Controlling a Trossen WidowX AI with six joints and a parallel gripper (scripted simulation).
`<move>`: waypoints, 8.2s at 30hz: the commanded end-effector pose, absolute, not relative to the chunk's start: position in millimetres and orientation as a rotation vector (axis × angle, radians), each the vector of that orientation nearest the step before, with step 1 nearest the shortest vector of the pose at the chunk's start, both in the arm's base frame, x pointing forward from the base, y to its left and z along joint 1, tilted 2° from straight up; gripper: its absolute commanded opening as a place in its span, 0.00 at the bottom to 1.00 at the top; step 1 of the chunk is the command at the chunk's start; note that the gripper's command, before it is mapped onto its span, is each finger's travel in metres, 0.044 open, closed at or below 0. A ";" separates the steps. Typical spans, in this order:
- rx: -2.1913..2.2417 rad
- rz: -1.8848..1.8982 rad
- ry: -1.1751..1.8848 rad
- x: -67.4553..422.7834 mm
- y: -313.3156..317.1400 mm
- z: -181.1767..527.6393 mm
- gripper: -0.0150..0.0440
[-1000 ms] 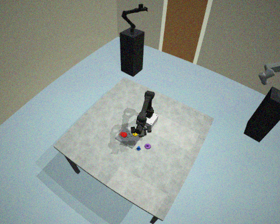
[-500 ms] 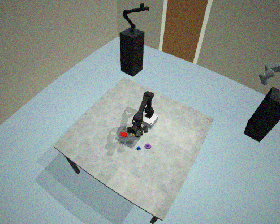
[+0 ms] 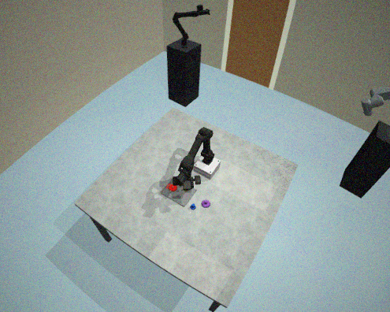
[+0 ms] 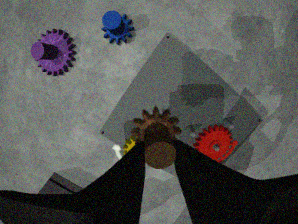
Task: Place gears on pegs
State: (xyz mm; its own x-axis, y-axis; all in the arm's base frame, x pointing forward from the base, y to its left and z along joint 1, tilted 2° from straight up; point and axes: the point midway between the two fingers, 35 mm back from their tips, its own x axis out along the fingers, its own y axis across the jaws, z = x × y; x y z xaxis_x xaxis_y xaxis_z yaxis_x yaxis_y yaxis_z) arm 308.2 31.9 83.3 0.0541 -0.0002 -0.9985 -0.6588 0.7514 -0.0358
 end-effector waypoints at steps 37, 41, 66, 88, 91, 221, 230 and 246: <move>-0.585 0.553 1.441 318.2 -34.5 61.7 0.25; -0.585 0.553 1.441 318.2 -34.5 61.7 0.25; -0.761 0.719 1.389 319.1 -34.8 41.2 0.25; -0.409 0.386 1.479 320.2 -34.8 16.7 0.25; -0.400 0.378 1.481 320.6 -35.0 16.6 0.25; -0.121 0.132 1.507 364.5 132.8 5.9 0.25; -0.117 0.128 1.513 365.8 133.5 20.9 0.25; -0.118 0.129 1.511 368.3 134.7 65.7 0.25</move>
